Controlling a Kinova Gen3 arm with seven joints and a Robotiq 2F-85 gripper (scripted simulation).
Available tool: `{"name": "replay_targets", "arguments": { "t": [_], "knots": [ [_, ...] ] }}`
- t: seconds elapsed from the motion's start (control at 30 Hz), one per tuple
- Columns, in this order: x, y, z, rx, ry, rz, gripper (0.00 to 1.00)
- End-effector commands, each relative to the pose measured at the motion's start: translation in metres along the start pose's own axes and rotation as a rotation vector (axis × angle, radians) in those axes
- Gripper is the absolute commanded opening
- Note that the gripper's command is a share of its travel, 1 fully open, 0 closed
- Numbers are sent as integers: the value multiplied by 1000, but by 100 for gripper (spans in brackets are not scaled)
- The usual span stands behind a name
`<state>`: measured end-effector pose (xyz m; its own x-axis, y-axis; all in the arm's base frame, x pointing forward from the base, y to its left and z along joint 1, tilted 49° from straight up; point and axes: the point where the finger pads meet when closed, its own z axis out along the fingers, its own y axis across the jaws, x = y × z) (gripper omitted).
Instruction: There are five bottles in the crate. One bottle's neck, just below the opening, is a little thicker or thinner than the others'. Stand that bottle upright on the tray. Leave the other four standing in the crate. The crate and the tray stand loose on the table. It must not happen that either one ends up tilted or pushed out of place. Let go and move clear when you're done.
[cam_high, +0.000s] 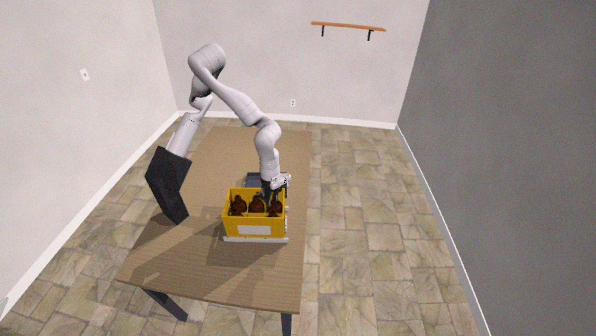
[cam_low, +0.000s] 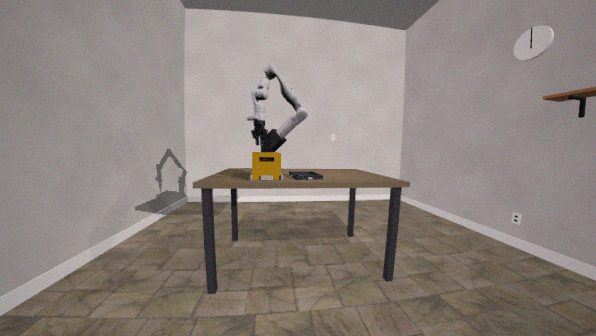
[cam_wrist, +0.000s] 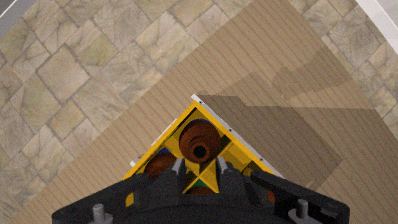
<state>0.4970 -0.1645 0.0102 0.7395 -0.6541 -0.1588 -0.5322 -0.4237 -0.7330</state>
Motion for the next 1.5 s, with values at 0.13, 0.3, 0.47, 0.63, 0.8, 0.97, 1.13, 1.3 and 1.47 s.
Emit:
{"name": "replay_targets", "arguments": {
  "t": [0.13,0.3,0.47,0.63,0.8,0.97,1.13,1.3,1.47],
  "knots": [
    [1,0,-4,0,2,0,0],
    [1,0,-4,0,2,0,0],
    [1,0,-4,0,2,0,0],
    [1,0,-4,0,2,0,0],
    [-5,-5,-3,0,-3,-3,0],
    [-40,-53,-5,5,12,-7,0],
    [-60,-64,-4,-3,-1,-5,0],
    [-60,-64,-4,-3,-1,-5,0],
    [-59,-64,-3,1,-1,-2,64]
  ]
}}
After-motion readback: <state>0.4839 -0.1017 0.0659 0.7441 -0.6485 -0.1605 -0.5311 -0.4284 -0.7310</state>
